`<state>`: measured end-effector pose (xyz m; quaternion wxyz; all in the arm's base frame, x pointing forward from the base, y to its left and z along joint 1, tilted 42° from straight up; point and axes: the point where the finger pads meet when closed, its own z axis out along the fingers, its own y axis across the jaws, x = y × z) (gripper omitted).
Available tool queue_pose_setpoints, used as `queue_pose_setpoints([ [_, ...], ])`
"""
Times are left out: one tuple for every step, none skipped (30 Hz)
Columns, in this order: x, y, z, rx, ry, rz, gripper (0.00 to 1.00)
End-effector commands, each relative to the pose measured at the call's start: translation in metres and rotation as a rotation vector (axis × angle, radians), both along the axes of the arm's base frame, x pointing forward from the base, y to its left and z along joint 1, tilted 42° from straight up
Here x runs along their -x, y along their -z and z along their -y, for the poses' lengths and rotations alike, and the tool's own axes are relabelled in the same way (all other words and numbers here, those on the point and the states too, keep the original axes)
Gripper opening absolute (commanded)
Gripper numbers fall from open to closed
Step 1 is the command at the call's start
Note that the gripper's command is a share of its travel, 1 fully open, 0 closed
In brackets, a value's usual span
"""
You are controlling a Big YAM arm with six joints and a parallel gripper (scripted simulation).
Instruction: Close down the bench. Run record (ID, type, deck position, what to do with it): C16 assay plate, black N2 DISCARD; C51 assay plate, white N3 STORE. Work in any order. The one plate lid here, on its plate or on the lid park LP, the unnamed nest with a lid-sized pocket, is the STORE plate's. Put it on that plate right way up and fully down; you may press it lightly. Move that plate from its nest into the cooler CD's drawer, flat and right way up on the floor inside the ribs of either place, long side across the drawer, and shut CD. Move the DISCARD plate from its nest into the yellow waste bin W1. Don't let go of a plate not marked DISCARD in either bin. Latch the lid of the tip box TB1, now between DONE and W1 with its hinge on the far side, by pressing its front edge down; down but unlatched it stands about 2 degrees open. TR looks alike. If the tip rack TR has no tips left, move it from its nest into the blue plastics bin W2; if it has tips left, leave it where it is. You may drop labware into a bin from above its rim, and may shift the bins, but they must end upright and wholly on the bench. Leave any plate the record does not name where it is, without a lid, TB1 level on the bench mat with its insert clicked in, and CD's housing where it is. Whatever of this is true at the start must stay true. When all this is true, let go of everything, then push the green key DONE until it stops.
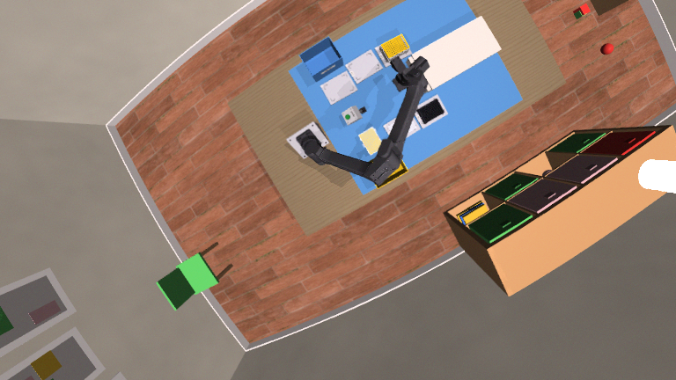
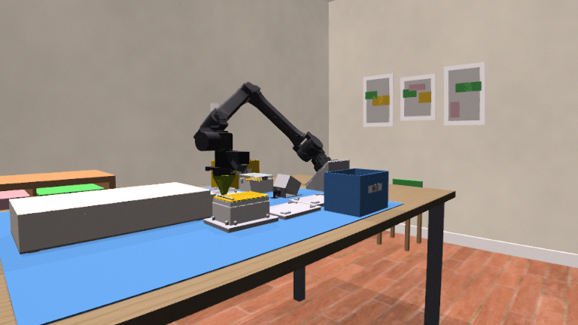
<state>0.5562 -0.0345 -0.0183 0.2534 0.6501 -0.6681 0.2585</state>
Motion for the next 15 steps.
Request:
queue_pose_setpoints([
  [-0.009,-0.020,-0.010,-0.010,0.000,0.039,0.00],
  [-0.013,-0.023,-0.011,-0.011,0.001,0.047,0.00],
  [-0.016,-0.026,-0.016,-0.012,-0.005,0.055,0.00],
  [-0.019,-0.029,-0.022,-0.014,-0.013,0.060,0.00],
  [-0.019,-0.030,-0.025,-0.014,-0.018,0.060,0.00],
  [-0.019,-0.031,-0.026,-0.014,-0.018,0.061,0.00],
  [-0.019,-0.033,-0.027,-0.014,-0.018,0.061,0.00],
  [-0.019,-0.034,-0.024,-0.014,-0.010,0.062,0.00],
  [-0.019,-0.036,-0.019,-0.014,0.000,0.064,0.00],
  [-0.019,-0.037,-0.015,-0.014,0.008,0.064,0.00],
  [-0.018,-0.038,-0.015,-0.014,0.009,0.063,0.00],
  [-0.018,-0.038,-0.021,-0.014,0.002,0.061,0.00],
  [-0.018,-0.037,-0.028,-0.014,-0.009,0.059,0.00],
  [-0.018,-0.038,-0.034,-0.014,-0.018,0.057,0.00],
  [-0.018,-0.038,-0.034,-0.014,-0.018,0.057,0.00],
])
